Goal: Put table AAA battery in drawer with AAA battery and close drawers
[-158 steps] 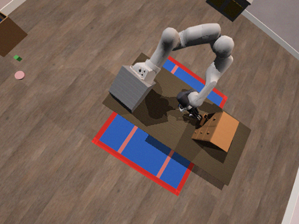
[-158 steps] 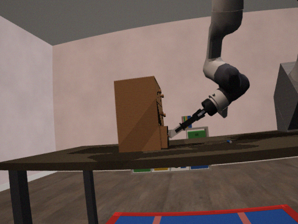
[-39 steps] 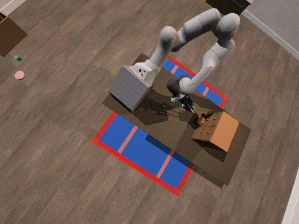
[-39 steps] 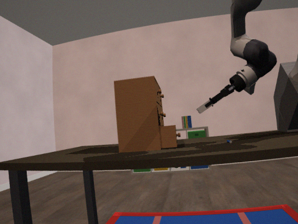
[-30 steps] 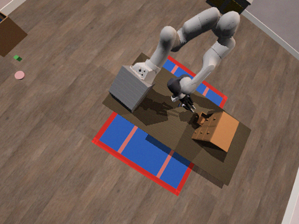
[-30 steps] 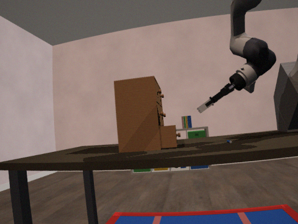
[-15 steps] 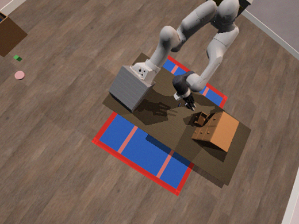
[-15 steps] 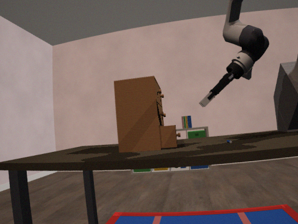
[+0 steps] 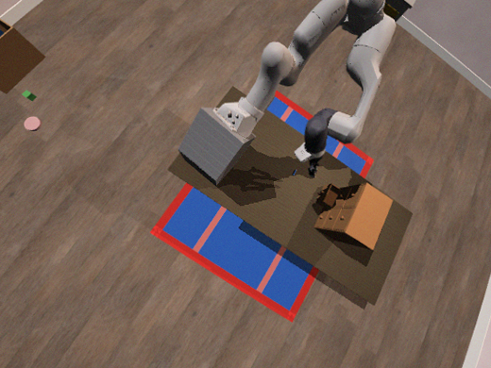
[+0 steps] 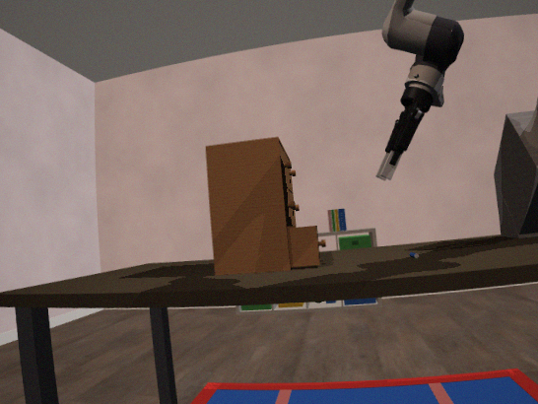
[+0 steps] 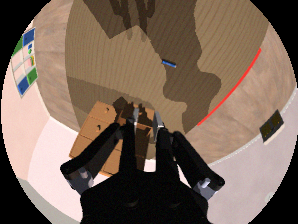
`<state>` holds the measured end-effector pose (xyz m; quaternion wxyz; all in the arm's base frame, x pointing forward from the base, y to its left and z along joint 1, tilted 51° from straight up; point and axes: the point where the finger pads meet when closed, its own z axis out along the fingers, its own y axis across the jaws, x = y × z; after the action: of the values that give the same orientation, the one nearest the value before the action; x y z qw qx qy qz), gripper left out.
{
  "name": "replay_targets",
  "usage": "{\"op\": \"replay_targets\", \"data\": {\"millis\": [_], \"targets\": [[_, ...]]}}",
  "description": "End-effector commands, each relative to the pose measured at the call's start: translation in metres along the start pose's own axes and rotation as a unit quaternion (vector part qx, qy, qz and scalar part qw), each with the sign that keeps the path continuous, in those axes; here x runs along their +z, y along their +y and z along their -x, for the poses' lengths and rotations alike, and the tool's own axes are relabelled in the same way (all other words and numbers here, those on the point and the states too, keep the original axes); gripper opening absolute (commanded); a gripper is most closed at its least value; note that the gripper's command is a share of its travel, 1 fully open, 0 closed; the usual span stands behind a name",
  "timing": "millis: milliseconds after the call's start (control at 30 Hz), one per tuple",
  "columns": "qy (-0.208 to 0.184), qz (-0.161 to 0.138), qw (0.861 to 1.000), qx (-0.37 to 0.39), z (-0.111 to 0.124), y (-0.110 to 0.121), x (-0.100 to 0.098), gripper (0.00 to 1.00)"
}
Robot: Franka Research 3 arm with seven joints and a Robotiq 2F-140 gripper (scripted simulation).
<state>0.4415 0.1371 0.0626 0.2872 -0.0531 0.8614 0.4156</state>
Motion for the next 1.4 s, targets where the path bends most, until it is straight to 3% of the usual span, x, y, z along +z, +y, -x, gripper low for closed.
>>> {"op": "replay_targets", "data": {"millis": [0,300,600,1367], "targets": [[0.090,0.011,0.992,0.085,-0.012,-0.002,-0.014,0.20],[0.196,0.020,0.977,0.083,-0.020,0.000,-0.042,0.20],[0.246,0.024,0.965,0.082,-0.023,0.000,-0.056,0.20],[0.261,0.025,0.962,0.081,-0.025,0.000,-0.060,0.20]]}}
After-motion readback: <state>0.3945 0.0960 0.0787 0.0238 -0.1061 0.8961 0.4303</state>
